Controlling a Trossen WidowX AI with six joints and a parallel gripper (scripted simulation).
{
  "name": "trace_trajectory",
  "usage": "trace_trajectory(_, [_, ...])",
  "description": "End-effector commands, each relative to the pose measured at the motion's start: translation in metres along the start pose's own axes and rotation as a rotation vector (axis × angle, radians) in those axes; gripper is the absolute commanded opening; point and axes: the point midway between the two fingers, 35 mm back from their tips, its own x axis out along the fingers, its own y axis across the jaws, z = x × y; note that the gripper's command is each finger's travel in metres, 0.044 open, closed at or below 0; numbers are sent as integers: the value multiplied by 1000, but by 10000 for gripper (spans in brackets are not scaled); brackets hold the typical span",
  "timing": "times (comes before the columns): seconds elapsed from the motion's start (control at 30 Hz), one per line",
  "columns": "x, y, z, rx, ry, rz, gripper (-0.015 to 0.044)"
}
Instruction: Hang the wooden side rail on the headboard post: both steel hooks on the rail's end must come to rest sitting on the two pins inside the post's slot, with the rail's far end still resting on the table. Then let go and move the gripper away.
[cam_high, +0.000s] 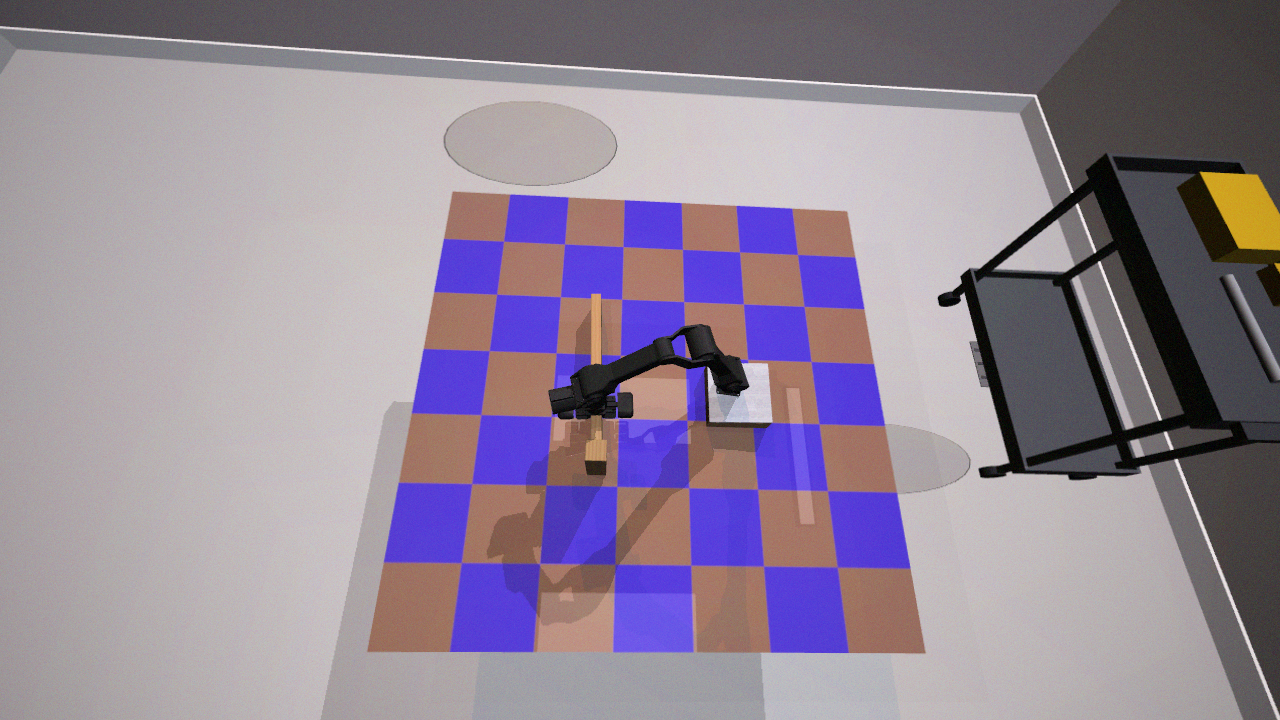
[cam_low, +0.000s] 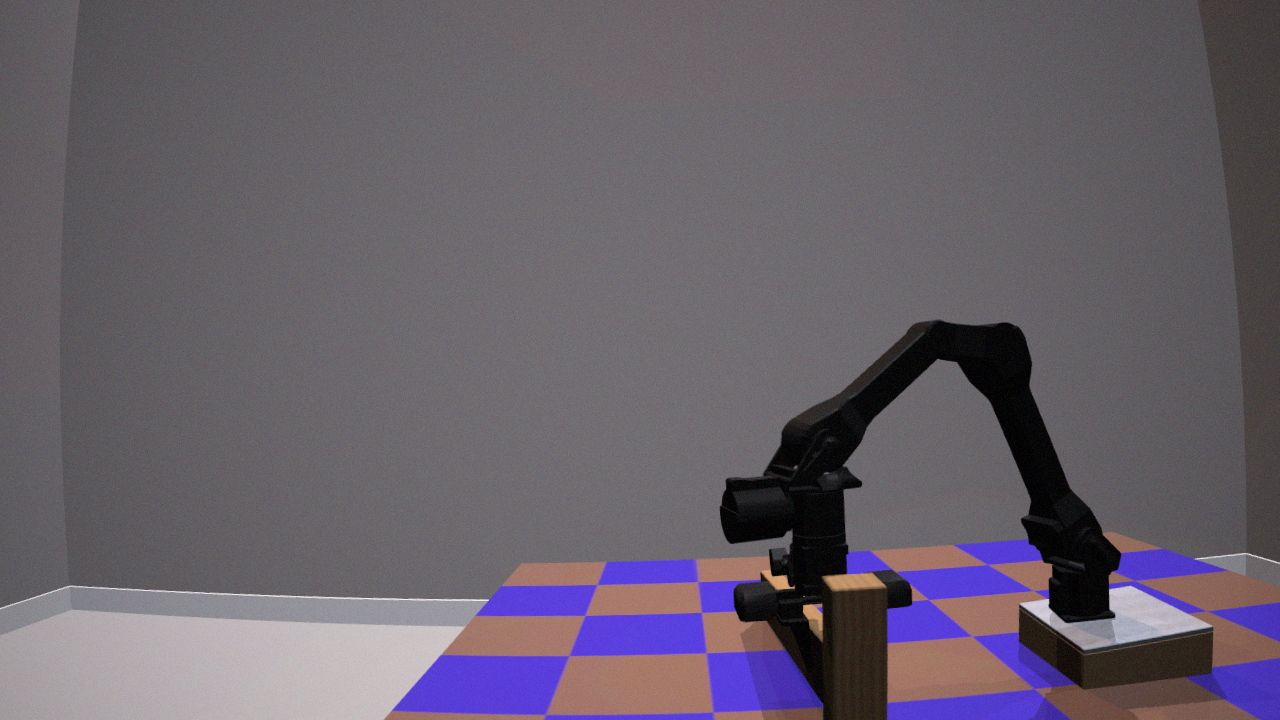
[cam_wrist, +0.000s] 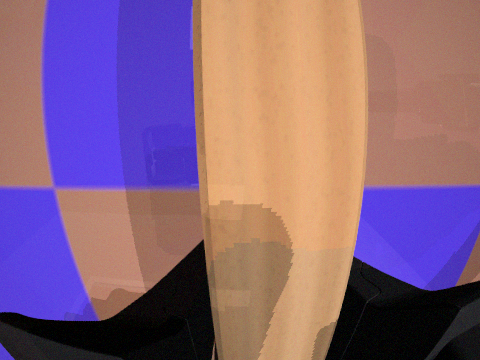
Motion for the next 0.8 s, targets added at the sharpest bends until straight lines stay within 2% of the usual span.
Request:
trace_trajectory(0.0, [-6,4,-2,2,7,18,0])
trace_trajectory(0.77, [-7,4,-4,2,7,18,0])
